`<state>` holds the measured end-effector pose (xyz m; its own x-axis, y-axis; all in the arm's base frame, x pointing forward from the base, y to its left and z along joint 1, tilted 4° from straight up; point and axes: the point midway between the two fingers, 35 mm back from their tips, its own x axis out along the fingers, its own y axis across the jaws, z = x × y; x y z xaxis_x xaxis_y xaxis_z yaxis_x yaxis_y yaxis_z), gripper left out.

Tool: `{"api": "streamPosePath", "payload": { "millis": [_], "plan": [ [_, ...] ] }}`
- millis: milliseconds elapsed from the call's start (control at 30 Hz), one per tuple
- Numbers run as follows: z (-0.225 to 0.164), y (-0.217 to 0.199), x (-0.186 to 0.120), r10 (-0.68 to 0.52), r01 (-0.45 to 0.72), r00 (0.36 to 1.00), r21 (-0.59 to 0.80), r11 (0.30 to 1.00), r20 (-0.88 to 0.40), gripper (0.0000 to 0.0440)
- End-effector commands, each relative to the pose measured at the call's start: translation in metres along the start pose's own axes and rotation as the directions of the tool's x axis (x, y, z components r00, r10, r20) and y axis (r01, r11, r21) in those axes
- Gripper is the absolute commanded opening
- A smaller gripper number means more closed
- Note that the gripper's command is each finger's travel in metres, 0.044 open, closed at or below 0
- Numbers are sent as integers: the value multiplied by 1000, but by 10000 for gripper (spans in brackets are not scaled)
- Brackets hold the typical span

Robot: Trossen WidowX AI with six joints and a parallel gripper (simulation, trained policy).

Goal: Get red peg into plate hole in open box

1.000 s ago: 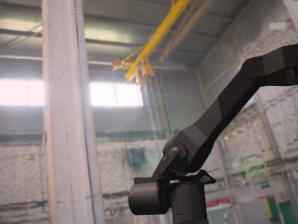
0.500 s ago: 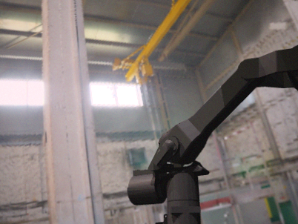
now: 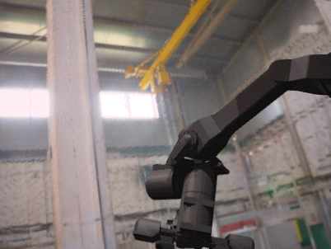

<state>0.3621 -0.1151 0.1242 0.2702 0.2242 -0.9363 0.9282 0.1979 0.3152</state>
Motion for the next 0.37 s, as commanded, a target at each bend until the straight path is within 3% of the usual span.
{"api": "streamPosePath", "payload": {
  "millis": [0, 333],
  "plan": [
    [2, 8, -13, 43, -43, 999, -14, 999, -6, 211],
    [8, 35, -64, 190, -190, 982, -82, 978, -10, 228]
  ]
}}
